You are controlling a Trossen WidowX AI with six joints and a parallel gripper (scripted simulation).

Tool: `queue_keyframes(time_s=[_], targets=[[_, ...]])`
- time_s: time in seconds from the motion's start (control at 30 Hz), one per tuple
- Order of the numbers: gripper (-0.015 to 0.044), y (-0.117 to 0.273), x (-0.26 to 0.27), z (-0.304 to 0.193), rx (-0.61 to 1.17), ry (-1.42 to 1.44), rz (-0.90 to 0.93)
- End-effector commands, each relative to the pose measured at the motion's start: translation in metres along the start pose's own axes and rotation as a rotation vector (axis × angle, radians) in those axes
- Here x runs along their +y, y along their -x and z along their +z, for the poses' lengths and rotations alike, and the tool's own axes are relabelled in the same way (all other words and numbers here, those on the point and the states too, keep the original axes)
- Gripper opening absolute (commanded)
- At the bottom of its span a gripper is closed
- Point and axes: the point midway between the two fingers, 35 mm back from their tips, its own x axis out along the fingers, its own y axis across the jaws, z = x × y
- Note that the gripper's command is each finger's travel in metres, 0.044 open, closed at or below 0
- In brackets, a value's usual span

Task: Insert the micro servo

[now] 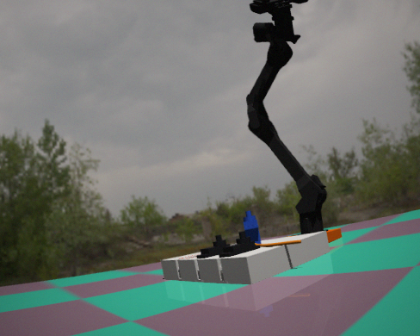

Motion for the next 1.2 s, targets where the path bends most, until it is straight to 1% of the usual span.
queue_keyframes(time_s=[0.0, 0.33, 0.67, 0.9, 1.17], targets=[[0.044, -0.002, 0.009, -0.013, 0.006, 0.091, 0.007], [0.044, -0.012, 0.019, -0.053, 0.043, 0.351, 0.009], [0.044, -0.023, 0.013, -0.092, 0.1, 0.518, -0.012], [0.044, -0.033, 0.003, -0.14, 0.207, 0.692, -0.007], [0.044, -0.04, -0.023, -0.191, 0.342, 0.876, -0.005]])
